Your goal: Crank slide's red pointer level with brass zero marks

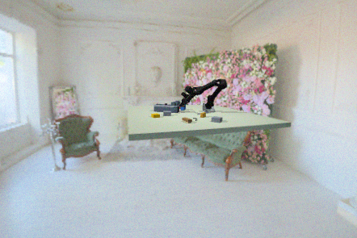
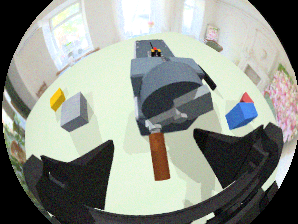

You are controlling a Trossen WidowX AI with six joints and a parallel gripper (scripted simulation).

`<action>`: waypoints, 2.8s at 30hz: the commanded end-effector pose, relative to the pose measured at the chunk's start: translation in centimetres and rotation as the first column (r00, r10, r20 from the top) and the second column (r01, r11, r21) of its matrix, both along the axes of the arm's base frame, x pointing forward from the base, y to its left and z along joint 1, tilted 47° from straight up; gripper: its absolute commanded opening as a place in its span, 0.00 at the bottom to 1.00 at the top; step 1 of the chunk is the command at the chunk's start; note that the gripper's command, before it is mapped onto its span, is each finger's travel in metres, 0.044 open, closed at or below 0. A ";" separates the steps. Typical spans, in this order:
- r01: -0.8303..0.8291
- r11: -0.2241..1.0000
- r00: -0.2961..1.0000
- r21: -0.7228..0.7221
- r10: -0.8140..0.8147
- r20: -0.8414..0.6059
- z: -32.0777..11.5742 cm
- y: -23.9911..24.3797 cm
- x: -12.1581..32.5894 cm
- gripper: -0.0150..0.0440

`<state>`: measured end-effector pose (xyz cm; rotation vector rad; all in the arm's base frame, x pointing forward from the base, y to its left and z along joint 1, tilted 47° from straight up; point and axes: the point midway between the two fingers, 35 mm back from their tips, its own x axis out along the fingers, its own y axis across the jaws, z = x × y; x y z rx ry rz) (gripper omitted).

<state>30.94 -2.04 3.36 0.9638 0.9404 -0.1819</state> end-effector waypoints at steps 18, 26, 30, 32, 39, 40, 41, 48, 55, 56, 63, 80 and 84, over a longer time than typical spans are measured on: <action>0.007 1.000 1.000 0.005 -0.007 -0.007 -1.9 1.9 -0.3 0.82; 0.007 1.000 1.000 0.005 -0.007 -0.007 -1.9 1.9 -0.3 0.47; 0.007 1.000 1.000 0.005 -0.007 -0.007 -1.9 1.9 -0.3 0.29; 0.007 1.000 1.000 0.005 -0.007 -0.007 -1.9 1.9 -0.3 0.25; 0.007 1.000 1.000 0.005 -0.007 -0.006 -1.9 1.9 -0.3 0.25; 0.007 1.000 1.000 0.005 -0.007 -0.007 -1.9 1.9 -0.3 0.25; 0.007 1.000 1.000 0.005 -0.007 -0.007 -1.9 1.9 -0.3 0.25; 0.007 1.000 1.000 0.005 -0.007 -0.007 -2.5 2.1 -0.5 0.25; 0.007 1.000 1.000 0.005 -0.007 -0.007 -3.2 2.1 -0.8 0.25; 0.007 1.000 1.000 0.005 -0.007 -0.007 -3.2 2.1 -0.8 0.25; 0.007 1.000 1.000 0.005 -0.007 -0.007 -3.6 2.0 -1.0 0.25; 0.007 1.000 1.000 0.005 -0.007 -0.007 -4.2 1.8 -1.4 0.25; 0.007 1.000 1.000 0.005 -0.007 -0.007 -4.4 1.7 -1.5 0.25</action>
